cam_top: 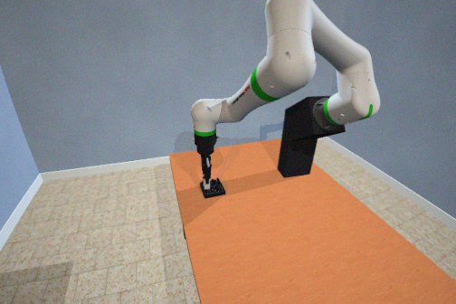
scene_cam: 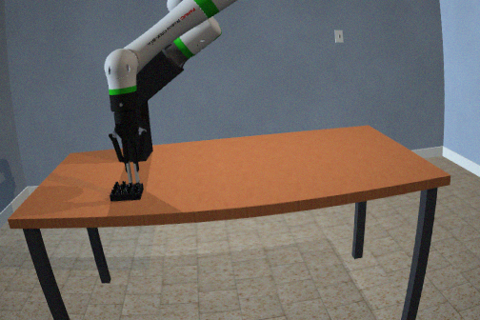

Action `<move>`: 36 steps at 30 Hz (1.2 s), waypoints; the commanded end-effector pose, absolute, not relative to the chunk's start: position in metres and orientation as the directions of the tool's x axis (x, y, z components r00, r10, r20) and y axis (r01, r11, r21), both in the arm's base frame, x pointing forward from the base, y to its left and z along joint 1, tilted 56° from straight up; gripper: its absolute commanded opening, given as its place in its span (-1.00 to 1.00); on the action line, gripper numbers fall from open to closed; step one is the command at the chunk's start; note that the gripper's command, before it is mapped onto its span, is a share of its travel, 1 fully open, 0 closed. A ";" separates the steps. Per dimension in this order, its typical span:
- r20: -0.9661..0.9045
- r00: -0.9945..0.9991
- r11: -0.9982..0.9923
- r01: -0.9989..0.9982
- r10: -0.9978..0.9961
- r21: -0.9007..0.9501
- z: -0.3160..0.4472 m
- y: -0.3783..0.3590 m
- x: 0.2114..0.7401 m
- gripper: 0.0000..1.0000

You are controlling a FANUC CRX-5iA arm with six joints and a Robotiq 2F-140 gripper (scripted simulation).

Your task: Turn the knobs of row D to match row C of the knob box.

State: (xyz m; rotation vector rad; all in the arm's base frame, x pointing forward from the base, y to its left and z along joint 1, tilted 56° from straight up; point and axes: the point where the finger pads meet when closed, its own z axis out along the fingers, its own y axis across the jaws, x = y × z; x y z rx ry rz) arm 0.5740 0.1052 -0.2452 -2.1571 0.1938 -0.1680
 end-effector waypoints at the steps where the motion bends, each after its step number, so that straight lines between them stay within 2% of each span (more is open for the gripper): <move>1: 0.047 0.978 -0.554 -0.075 -0.203 -0.829 -0.248 0.109 0.575 -0.77; 36: 0.047 0.978 -0.554 -0.075 -0.203 -0.829 -0.255 0.119 0.578 -0.77</move>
